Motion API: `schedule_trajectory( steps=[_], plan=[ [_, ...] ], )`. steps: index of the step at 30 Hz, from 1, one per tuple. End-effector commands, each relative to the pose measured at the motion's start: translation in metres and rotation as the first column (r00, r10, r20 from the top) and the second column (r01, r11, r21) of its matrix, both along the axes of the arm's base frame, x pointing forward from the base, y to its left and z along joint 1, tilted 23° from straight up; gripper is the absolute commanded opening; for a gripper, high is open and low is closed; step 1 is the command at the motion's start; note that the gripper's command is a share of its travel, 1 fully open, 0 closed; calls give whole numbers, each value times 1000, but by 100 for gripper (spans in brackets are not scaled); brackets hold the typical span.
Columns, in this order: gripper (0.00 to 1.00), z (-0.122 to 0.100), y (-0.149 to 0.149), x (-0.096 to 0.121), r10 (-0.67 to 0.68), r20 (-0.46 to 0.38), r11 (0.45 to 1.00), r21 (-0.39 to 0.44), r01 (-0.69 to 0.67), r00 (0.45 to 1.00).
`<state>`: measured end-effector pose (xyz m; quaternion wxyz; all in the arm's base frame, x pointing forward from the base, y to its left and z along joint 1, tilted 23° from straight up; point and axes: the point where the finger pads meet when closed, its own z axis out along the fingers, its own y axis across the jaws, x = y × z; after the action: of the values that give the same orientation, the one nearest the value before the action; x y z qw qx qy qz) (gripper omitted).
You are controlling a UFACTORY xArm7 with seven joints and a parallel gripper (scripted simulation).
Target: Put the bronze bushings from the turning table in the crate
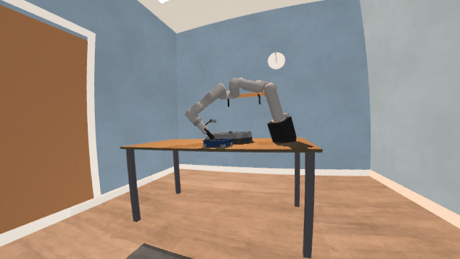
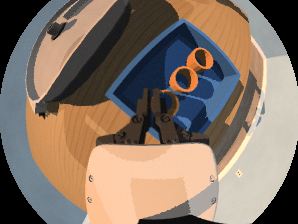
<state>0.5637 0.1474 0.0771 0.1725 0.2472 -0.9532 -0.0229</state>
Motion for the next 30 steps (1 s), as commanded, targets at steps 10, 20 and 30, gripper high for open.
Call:
schedule_trajectory(
  steps=[10, 20, 30],
  plan=[
    [0, 2, 0, 1, -1, 4, 1000, 1, 1, 1000],
    [0, 0, 0, 2, -1, 4, 1000, 1, 1, 1000],
    [0, -2, 1, 3, -1, 4, 1000, 1, 1, 1000]
  ],
)
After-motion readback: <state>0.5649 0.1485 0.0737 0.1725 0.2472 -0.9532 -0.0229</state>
